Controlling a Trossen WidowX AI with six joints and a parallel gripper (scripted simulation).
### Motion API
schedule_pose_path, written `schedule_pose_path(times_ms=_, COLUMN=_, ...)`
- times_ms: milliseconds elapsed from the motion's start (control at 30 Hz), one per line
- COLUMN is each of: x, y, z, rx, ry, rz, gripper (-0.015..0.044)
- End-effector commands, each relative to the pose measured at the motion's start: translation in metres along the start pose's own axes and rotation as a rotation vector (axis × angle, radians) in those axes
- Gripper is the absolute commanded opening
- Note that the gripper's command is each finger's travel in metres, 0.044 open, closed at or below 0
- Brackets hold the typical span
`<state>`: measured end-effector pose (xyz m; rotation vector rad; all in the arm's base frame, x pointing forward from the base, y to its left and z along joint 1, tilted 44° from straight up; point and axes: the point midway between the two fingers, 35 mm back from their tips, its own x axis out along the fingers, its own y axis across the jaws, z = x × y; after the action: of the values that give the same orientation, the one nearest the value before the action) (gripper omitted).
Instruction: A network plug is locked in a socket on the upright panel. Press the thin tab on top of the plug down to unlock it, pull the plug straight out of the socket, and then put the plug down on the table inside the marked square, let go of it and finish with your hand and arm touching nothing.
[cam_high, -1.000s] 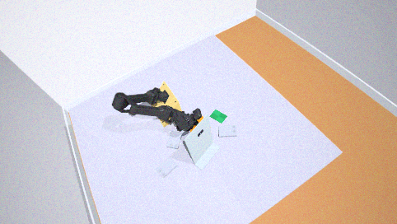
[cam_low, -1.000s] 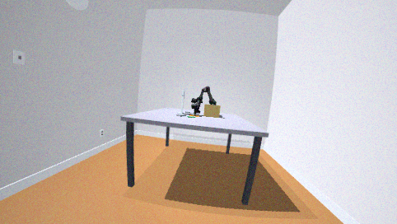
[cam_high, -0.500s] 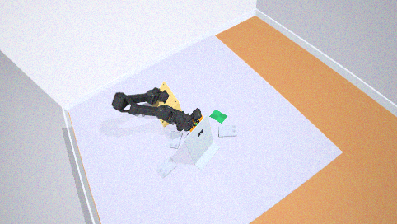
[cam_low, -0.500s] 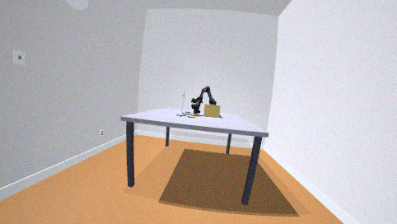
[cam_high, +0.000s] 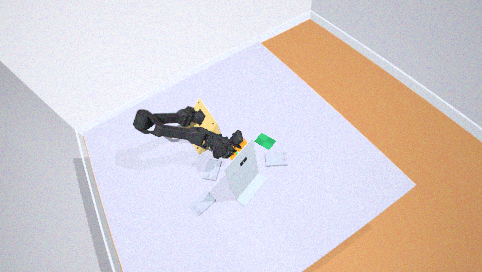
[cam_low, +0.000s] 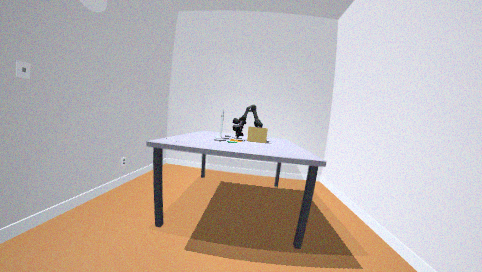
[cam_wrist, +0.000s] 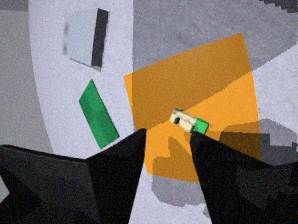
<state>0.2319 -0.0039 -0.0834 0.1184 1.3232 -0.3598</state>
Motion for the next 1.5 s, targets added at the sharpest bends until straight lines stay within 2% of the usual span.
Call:
schedule_pose_path(times_ms=0, x=-0.004, y=0.000, z=0.000, rx=0.005, ry=0.000, rz=-0.003, gripper=0.0156)
schedule_pose_path(times_ms=1467, x=-0.056, y=0.033, z=0.003, rx=0.004, ry=0.004, rz=0.002, gripper=0.0156)
